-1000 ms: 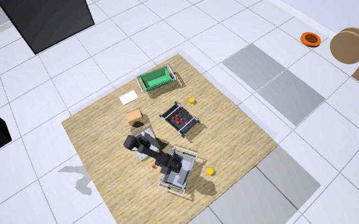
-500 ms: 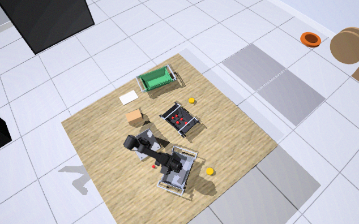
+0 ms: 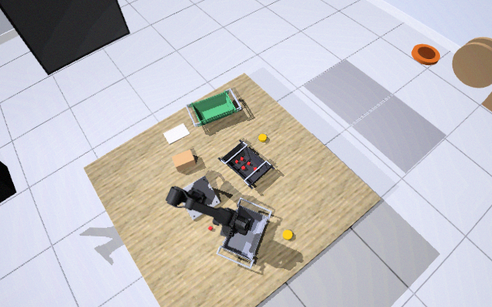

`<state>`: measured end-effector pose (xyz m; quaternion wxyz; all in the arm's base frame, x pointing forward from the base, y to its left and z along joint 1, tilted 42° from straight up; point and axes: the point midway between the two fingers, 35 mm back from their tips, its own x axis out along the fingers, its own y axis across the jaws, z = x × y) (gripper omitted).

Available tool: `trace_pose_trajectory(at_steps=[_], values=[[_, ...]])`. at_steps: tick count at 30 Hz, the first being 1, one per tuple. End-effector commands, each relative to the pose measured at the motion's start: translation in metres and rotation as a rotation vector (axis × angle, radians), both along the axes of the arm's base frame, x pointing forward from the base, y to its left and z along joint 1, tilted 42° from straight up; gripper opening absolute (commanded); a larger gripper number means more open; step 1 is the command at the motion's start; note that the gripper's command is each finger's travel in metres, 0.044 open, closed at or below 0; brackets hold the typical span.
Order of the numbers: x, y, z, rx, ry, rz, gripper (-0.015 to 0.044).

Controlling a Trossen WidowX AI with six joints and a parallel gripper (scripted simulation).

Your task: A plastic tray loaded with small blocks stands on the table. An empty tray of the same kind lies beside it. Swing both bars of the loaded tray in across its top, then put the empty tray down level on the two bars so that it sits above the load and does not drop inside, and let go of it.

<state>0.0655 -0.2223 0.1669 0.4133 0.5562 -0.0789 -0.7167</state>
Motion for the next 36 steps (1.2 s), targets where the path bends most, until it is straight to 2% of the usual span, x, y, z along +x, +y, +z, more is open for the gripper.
trace_pose_trajectory(at_steps=[1,8,16,36], values=[[0.0,0.014,0.01,0.013,0.007,-0.003,0.0],[-0.003,0.037,0.033,0.011,0.007,-0.002,0.0],[-0.001,0.039,0.04,0.012,0.007,-0.002,0.0],[0.011,0.056,0.116,0.018,0.004,-0.003,0.0]])
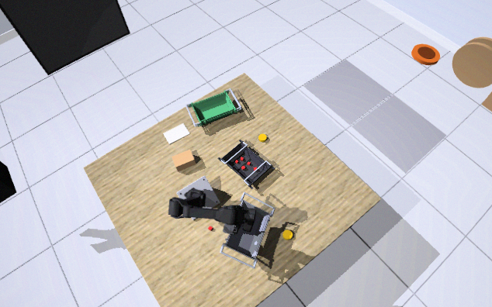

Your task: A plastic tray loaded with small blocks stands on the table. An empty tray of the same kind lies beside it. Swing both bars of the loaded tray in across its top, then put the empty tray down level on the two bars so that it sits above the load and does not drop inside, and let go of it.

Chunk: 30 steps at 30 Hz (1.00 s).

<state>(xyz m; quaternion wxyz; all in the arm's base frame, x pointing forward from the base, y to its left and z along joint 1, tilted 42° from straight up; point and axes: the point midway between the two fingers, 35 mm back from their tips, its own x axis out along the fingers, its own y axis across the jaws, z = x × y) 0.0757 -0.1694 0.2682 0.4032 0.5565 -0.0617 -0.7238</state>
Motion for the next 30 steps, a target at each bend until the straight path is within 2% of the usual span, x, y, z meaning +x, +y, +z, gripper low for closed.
trace_pose_trajectory(at_steps=[1,7,30], values=[[0.001,0.004,0.019,-0.02,-0.016,-0.001,0.0],[0.003,0.009,0.038,-0.023,-0.016,0.0,0.0],[0.003,0.009,0.038,-0.023,-0.016,0.0,0.0]])
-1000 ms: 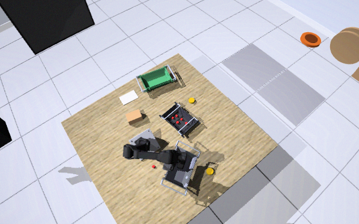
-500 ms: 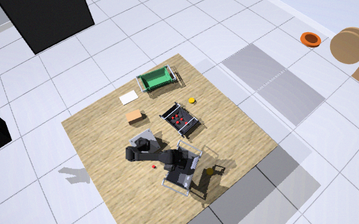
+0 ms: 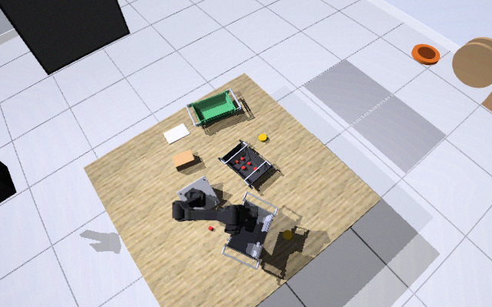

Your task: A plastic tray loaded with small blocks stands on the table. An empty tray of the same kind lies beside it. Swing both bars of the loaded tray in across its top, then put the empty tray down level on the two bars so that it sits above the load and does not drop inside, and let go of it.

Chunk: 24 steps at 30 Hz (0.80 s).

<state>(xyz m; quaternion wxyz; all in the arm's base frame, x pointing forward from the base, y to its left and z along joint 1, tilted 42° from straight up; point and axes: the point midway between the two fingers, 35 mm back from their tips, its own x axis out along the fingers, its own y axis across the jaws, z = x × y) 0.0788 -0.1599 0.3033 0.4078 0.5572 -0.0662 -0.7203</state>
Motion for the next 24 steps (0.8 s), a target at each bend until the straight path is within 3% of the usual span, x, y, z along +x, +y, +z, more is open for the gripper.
trace_pose_trajectory(at_steps=[1,24], values=[[0.0,0.0,0.003,-0.012,-0.008,-0.005,0.0],[0.077,0.001,-0.02,0.07,0.118,0.181,0.0]])
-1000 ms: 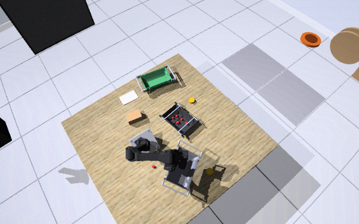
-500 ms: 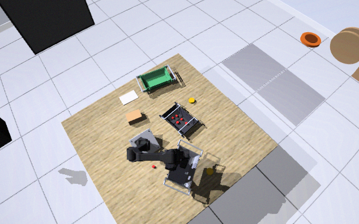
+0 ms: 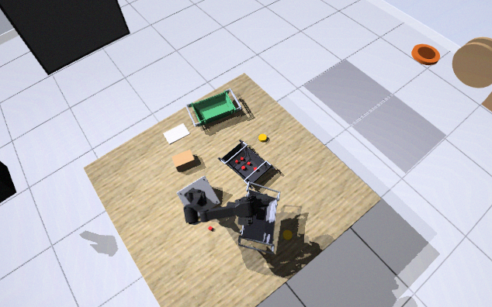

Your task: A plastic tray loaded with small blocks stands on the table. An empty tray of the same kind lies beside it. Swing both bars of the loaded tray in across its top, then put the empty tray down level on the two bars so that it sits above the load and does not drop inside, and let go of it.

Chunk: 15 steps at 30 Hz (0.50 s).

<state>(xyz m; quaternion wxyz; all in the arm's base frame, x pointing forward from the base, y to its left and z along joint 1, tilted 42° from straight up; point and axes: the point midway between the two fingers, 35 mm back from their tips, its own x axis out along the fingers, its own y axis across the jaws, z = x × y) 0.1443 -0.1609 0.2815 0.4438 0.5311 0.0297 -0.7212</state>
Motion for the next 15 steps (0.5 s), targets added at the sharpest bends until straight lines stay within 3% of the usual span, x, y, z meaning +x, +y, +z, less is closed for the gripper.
trace_pose_trajectory(at_steps=[1,15], values=[[0.016,0.003,0.0,-0.002,0.002,0.036,0.0],[0.069,0.022,-0.024,0.036,0.103,0.169,0.0]])
